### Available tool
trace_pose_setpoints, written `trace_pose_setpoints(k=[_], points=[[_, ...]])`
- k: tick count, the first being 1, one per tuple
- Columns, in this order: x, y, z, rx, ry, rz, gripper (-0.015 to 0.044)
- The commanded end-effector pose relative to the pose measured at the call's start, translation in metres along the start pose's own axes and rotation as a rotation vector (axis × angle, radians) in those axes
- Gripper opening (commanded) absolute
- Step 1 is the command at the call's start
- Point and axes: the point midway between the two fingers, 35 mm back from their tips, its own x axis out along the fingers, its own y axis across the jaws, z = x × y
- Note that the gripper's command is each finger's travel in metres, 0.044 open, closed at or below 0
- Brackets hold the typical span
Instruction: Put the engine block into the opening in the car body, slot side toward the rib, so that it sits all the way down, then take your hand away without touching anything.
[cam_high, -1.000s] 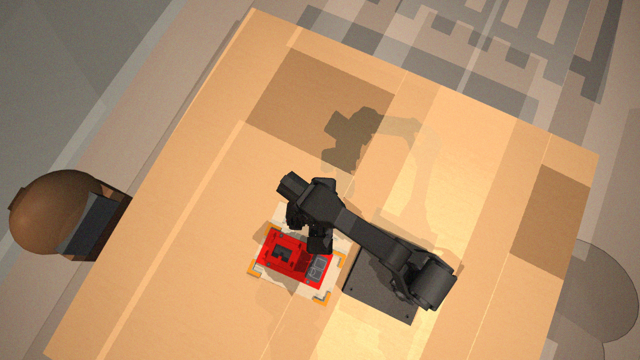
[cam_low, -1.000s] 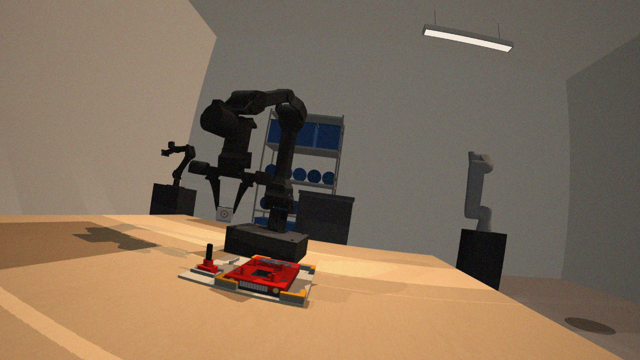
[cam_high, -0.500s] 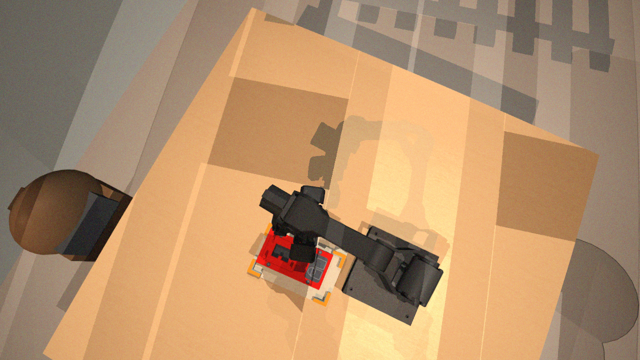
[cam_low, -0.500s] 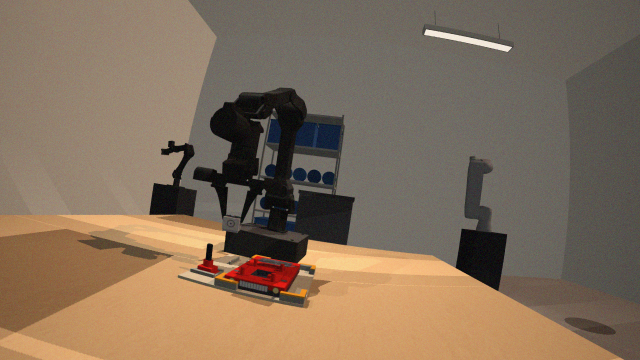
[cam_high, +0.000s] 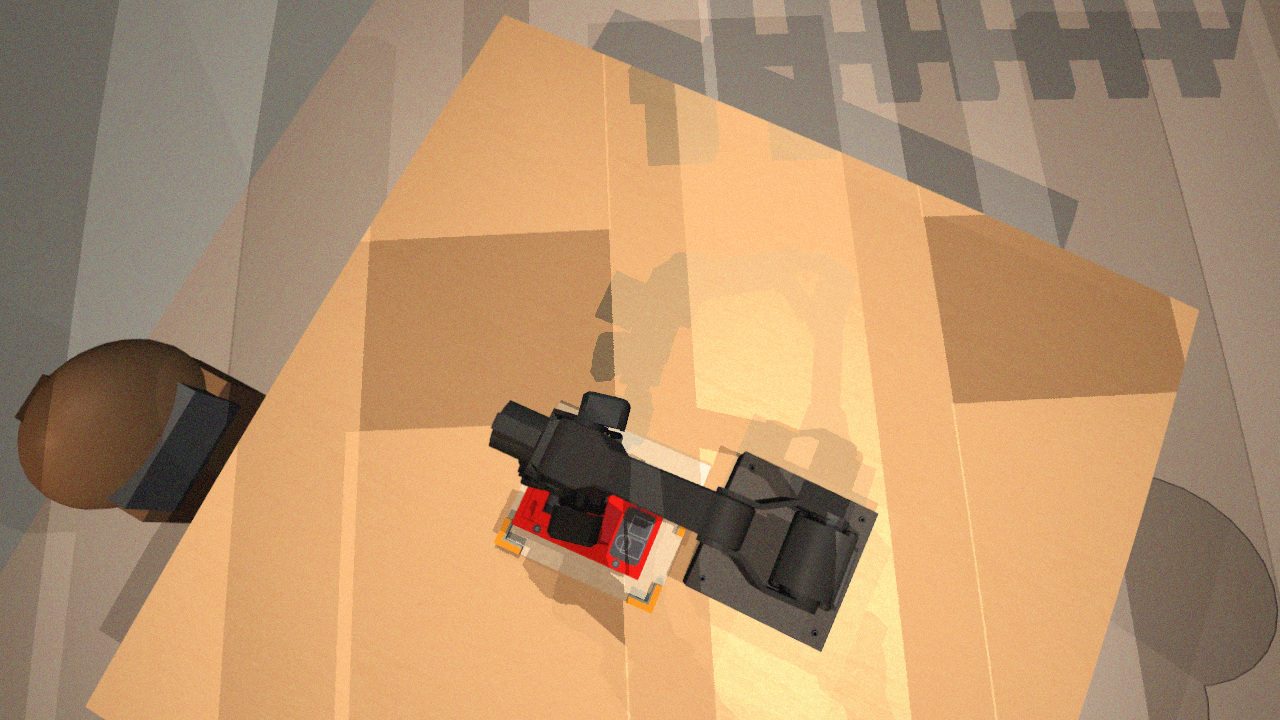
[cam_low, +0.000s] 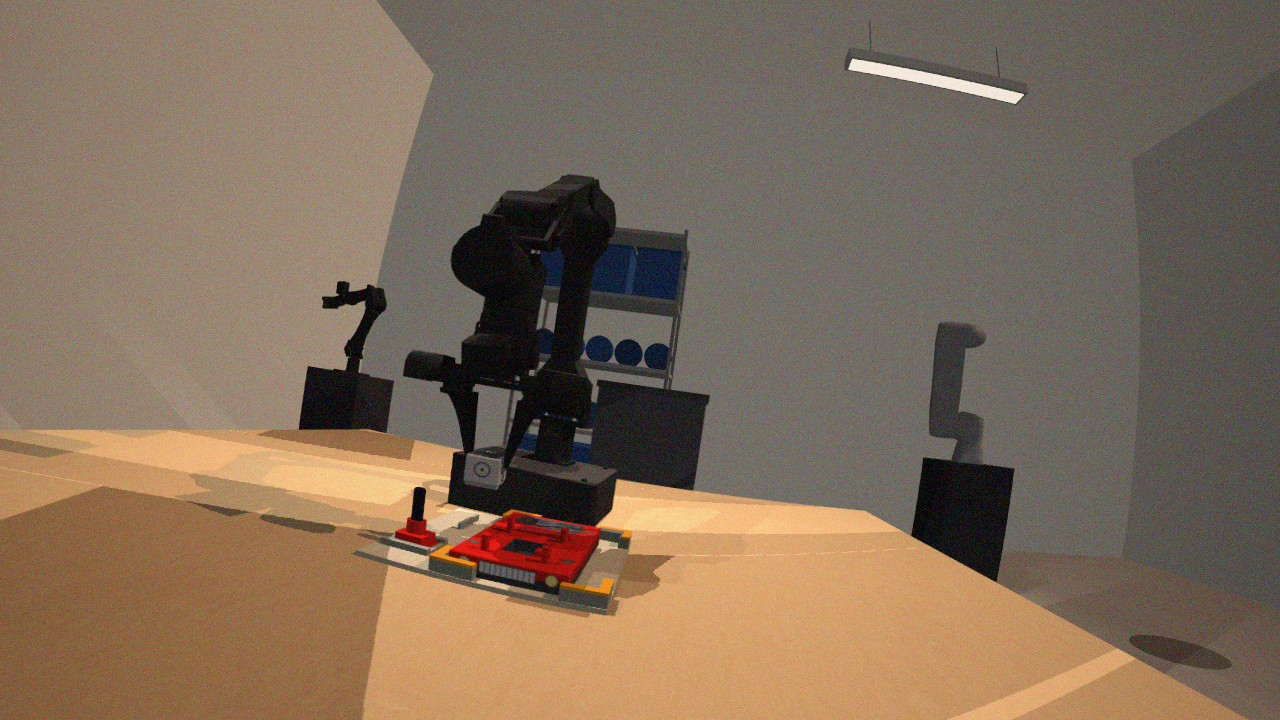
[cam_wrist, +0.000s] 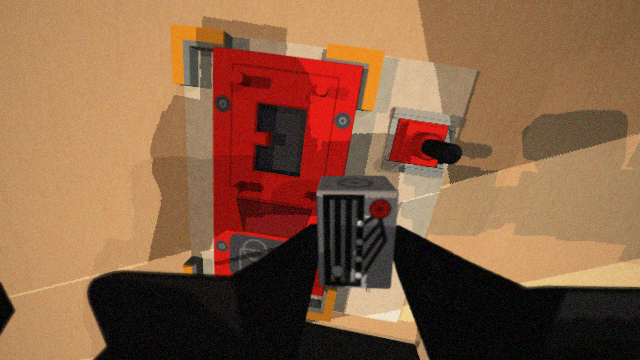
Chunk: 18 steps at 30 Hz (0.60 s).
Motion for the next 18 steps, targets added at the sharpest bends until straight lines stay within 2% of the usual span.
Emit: trace_pose_setpoints(k=[1, 18], points=[[0.004, 0.008, 0.009, 0.029, -0.006, -0.002, 0.0000], [0.024, 0.049, 0.035, 0.152, -0.013, 0.008, 0.0000]])
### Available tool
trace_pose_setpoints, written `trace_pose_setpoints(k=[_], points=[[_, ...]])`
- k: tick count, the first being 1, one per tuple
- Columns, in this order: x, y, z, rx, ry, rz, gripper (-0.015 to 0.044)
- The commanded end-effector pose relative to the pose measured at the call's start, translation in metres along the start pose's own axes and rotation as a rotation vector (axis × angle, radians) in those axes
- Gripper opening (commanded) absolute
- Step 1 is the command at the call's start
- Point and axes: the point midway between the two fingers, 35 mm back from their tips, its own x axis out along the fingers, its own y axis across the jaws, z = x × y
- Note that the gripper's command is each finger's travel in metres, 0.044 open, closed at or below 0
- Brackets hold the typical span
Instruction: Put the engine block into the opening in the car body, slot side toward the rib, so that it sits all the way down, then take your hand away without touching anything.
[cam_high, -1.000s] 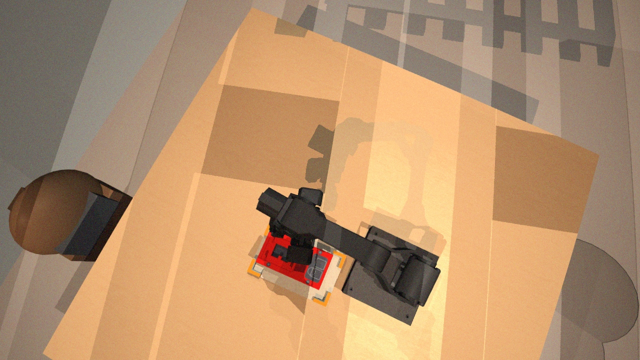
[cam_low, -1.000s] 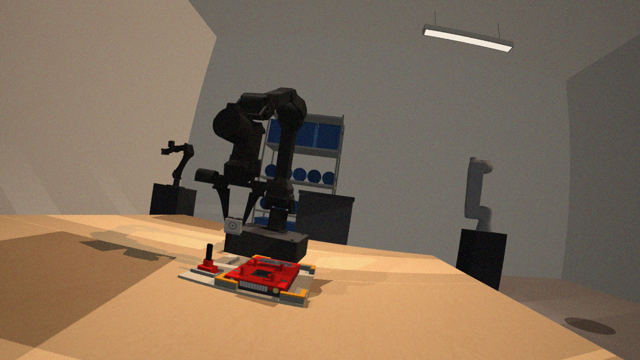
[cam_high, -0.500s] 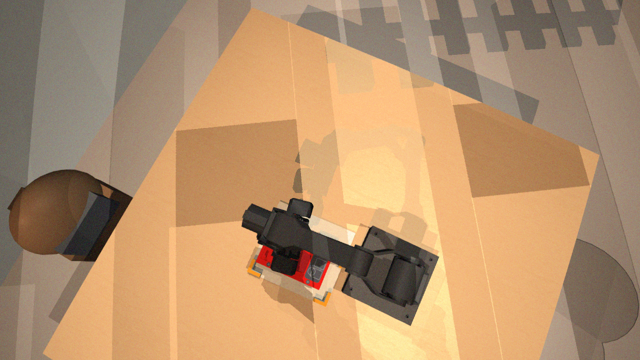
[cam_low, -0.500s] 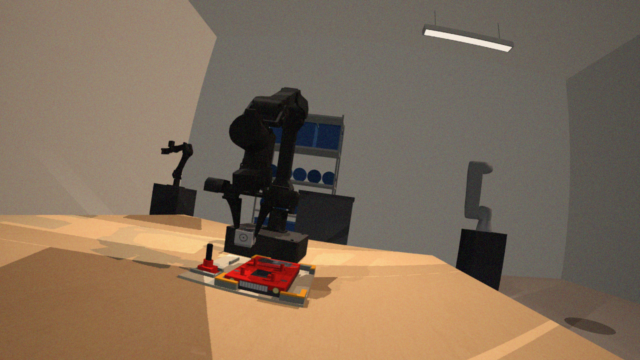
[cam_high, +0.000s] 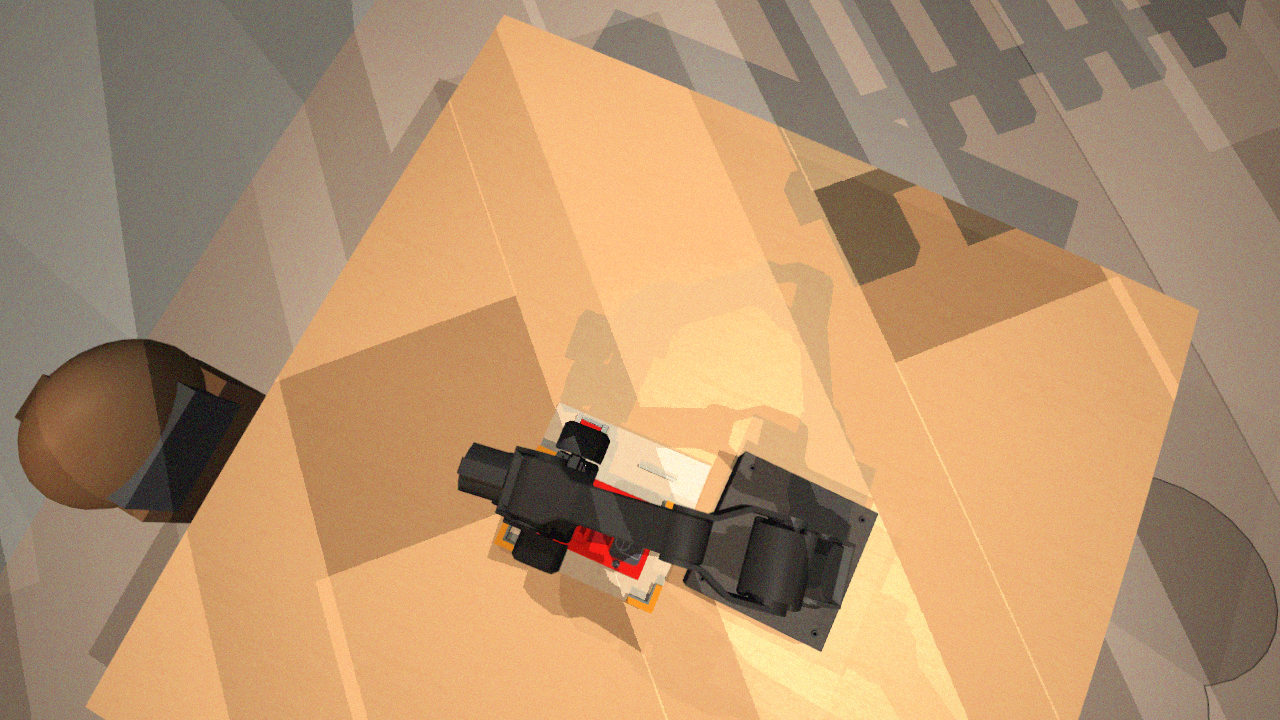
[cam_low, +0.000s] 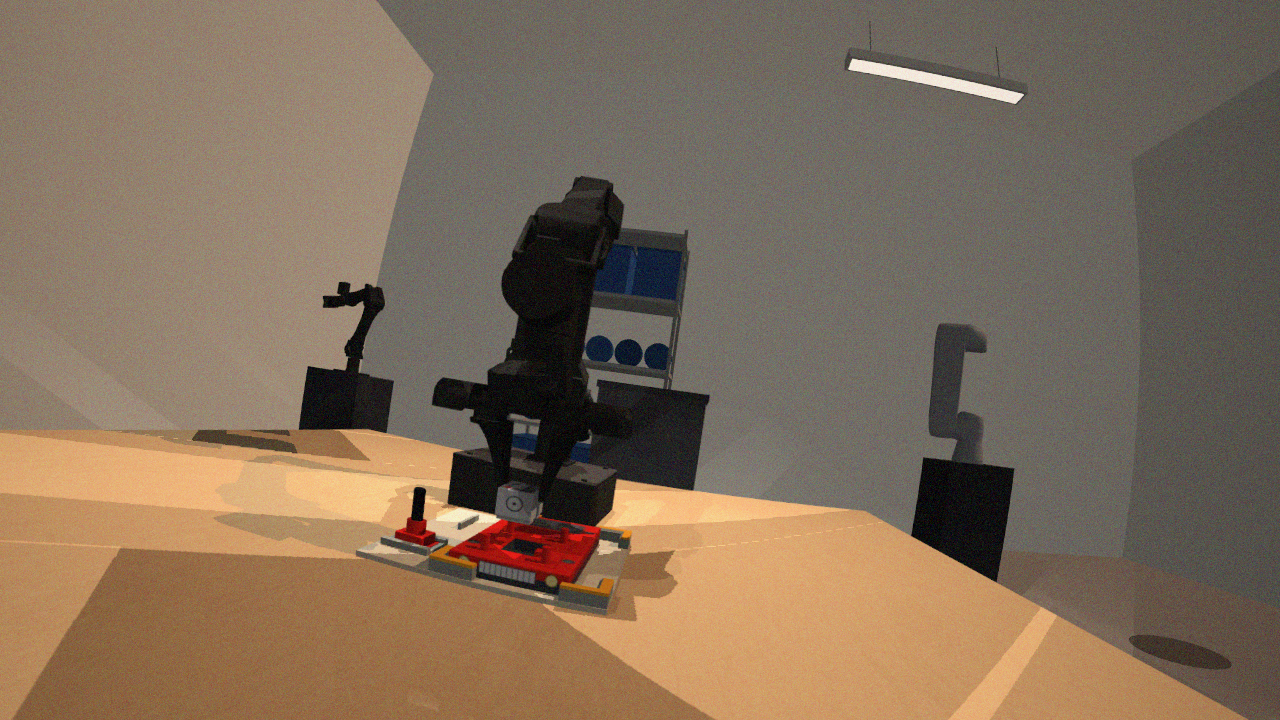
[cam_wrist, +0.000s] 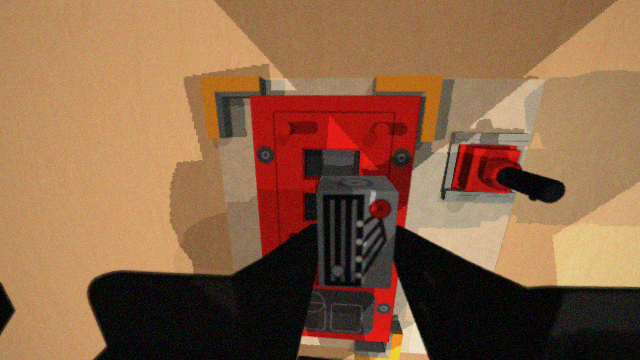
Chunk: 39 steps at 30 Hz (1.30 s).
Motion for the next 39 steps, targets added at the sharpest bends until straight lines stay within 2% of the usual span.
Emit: trace_pose_setpoints(k=[1, 3, 9, 39], points=[[0.0042, 0.0102, 0.0061, 0.027, -0.006, 0.005, 0.0000], [0.0050, 0.0120, 0.0067, 0.032, -0.006, 0.006, 0.0000], [0.0048, 0.0121, 0.0072, 0.051, -0.006, 0.006, 0.0157], [0.0048, 0.0132, 0.0085, -0.006, -0.006, 0.006, 0.0160]])
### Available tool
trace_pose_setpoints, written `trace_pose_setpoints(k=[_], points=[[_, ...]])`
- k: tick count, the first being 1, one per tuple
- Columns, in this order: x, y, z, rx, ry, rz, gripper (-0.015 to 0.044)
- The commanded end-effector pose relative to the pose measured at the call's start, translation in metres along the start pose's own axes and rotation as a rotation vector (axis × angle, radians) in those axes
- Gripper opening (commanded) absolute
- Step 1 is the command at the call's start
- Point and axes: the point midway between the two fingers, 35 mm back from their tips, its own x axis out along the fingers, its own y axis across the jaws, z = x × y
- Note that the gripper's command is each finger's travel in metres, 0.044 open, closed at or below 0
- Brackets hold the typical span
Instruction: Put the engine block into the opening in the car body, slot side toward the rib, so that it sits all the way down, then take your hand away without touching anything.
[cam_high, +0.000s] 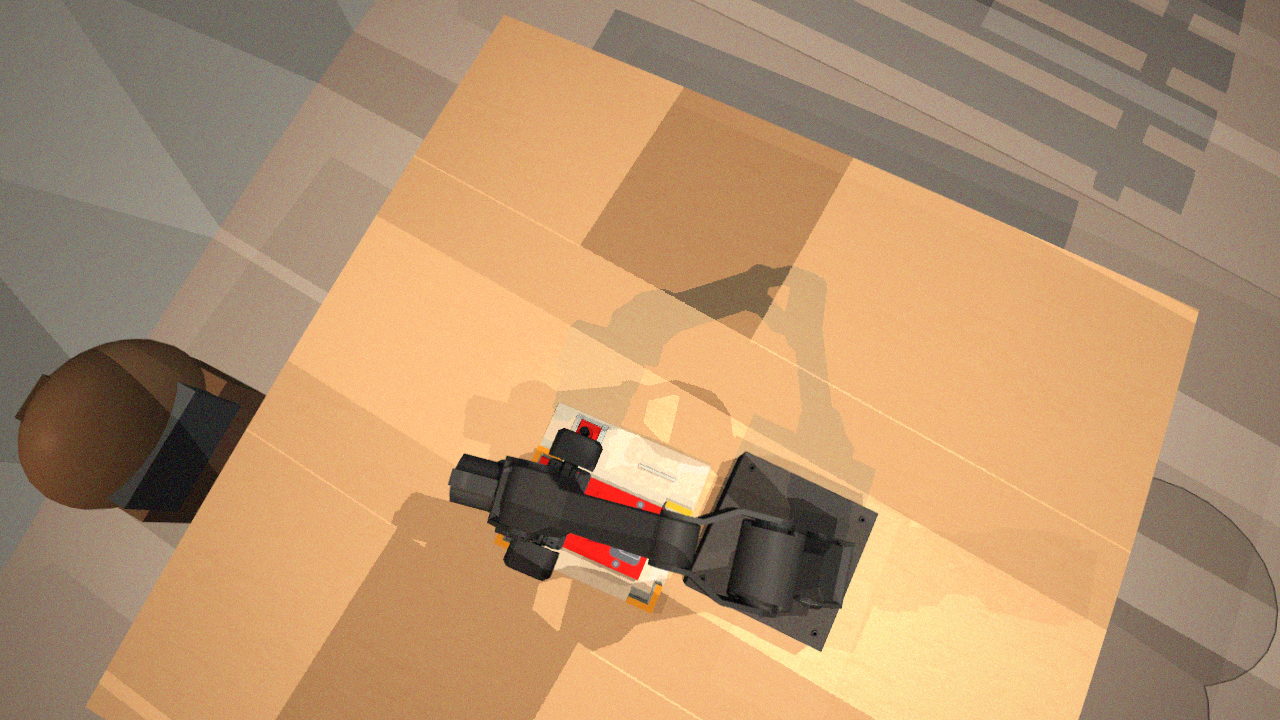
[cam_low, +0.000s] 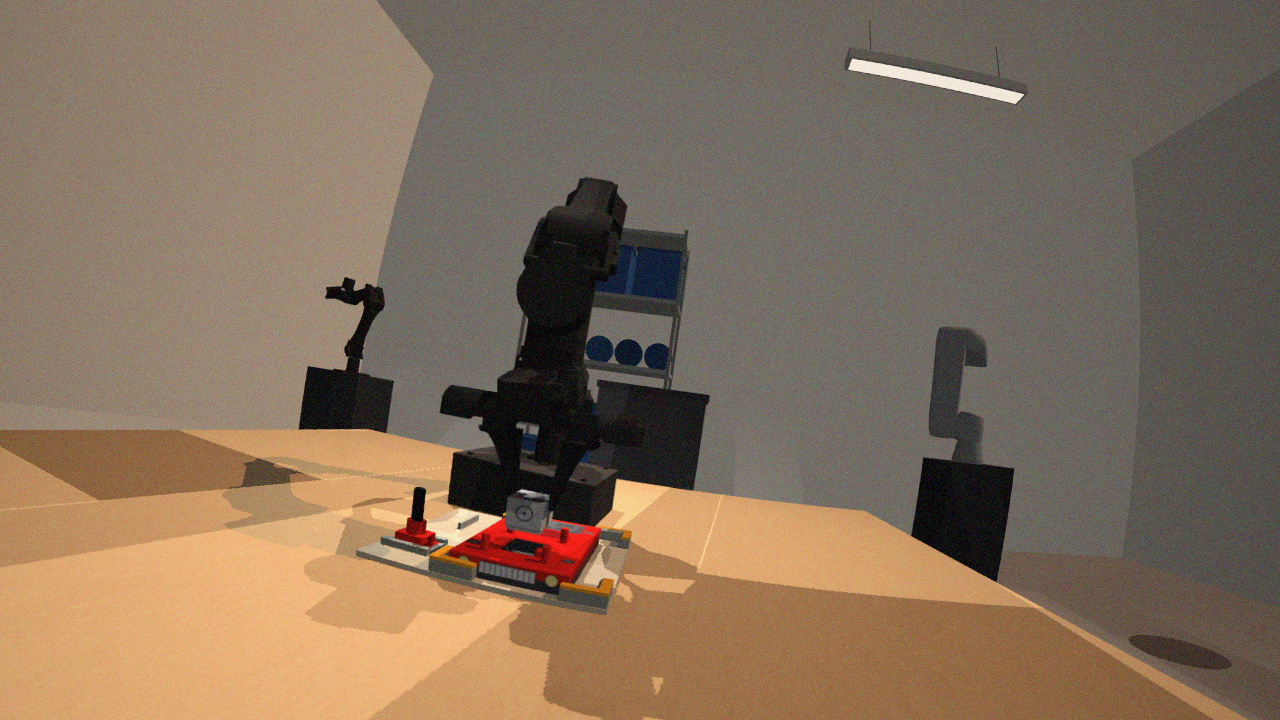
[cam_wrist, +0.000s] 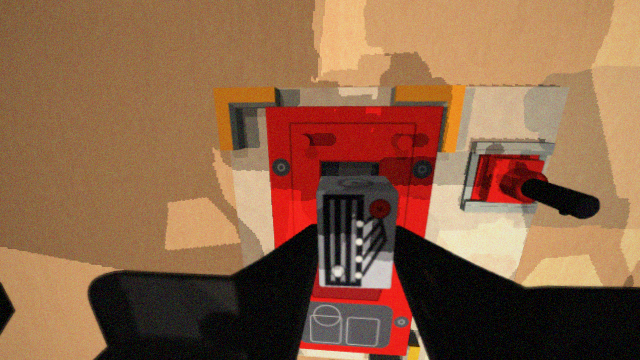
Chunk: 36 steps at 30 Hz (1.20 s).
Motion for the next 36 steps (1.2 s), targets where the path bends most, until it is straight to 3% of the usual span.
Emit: trace_pose_setpoints(k=[1, 19, 36], points=[[-0.0006, 0.0011, 0.0017, -0.016, -0.003, 0.005, 0.0160], [0.0011, 0.0013, 0.0018, 0.090, -0.003, 0.005, 0.0160], [0.0033, 0.0013, 0.0019, 0.018, -0.003, 0.005, 0.0160]])
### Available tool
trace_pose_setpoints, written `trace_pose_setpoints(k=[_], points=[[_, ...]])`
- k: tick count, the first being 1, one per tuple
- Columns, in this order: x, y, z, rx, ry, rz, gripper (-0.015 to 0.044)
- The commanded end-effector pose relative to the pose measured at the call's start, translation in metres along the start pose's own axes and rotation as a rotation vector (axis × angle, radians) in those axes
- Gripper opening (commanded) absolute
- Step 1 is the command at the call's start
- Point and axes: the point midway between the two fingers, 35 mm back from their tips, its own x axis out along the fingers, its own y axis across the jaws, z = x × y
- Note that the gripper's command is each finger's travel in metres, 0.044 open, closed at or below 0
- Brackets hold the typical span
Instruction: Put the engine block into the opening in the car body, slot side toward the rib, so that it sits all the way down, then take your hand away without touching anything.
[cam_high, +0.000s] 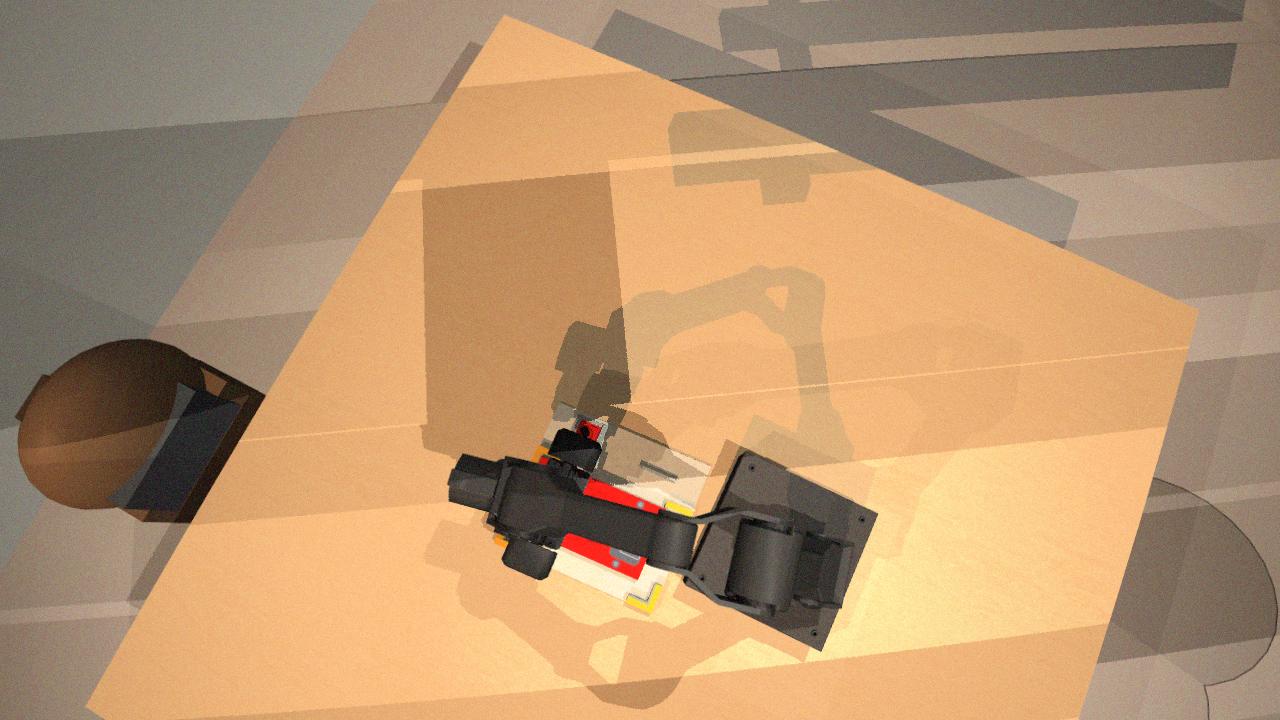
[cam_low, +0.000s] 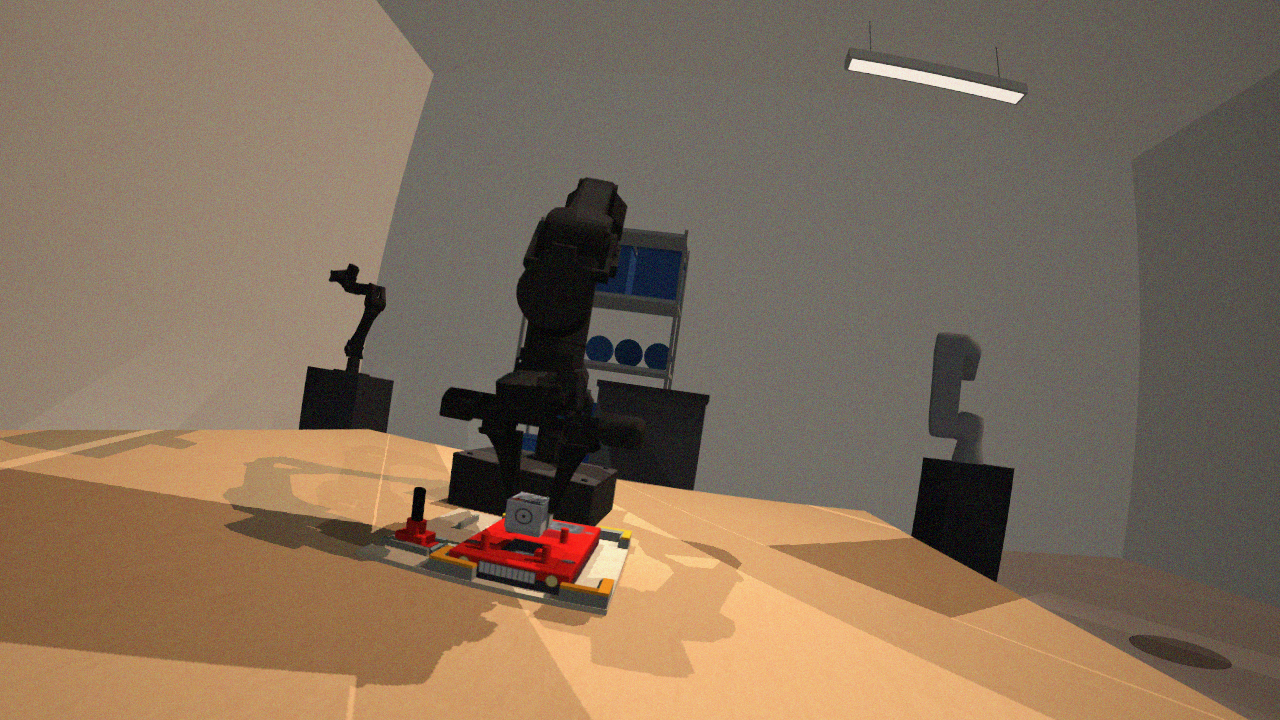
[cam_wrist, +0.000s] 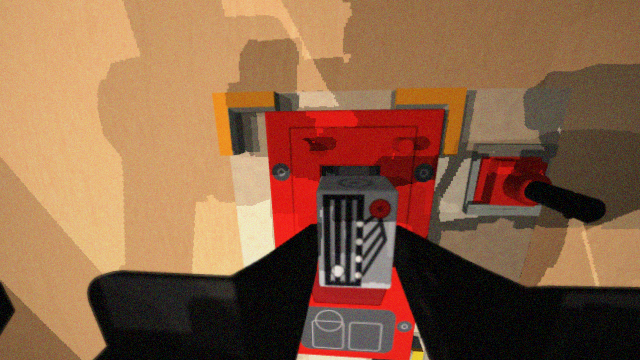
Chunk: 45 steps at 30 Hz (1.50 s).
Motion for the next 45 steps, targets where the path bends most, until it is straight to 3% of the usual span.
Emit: trace_pose_setpoints(k=[1, 45], points=[[0.0013, 0.0007, -0.0001, 0.010, 0.001, 0.004, 0.0160], [0.0073, 0.0010, 0.0002, 0.006, 0.001, 0.004, 0.0160]])
